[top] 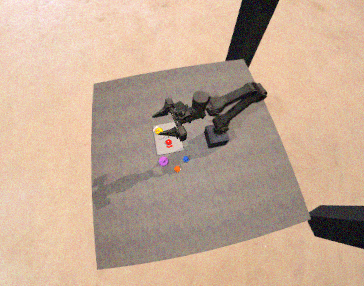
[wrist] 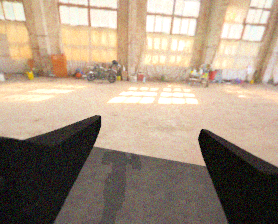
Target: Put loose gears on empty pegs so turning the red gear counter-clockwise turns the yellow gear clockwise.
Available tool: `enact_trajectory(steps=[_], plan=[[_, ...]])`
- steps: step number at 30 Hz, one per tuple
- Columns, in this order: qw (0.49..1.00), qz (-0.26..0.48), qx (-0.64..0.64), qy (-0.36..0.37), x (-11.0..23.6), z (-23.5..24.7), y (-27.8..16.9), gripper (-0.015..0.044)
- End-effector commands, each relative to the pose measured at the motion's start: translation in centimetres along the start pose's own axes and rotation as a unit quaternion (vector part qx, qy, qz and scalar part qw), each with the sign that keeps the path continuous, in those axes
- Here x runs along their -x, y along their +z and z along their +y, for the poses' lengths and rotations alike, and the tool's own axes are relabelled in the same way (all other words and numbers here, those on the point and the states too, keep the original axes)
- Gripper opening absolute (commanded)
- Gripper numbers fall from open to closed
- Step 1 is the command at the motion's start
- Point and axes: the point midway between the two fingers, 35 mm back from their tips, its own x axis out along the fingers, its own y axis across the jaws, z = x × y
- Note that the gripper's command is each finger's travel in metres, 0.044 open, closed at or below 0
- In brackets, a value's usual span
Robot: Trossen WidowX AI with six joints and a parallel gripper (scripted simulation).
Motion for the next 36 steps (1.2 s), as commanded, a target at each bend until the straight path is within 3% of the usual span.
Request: enact_trajectory(steps=[1, 6, 12, 22, 26, 36], plan=[[1.000, 0.006, -0.003, 0.001, -0.2, 0.1, -0.2, 0.0426], [0.984, 0.153, -0.086, 0.010, -3.5, 2.0, -6.2, 0.0440], [0.919, 0.352, -0.175, -0.022, -5.4, 5.0, -15.1, 0.0440], [0.734, 0.615, -0.223, -0.183, -2.0, 9.2, -28.9, 0.0440], [0.662, 0.672, -0.209, -0.258, 0.9, 10.0, -32.5, 0.0440], [0.658, 0.674, -0.208, -0.262, 1.4, 9.9, -33.4, 0.0440]])
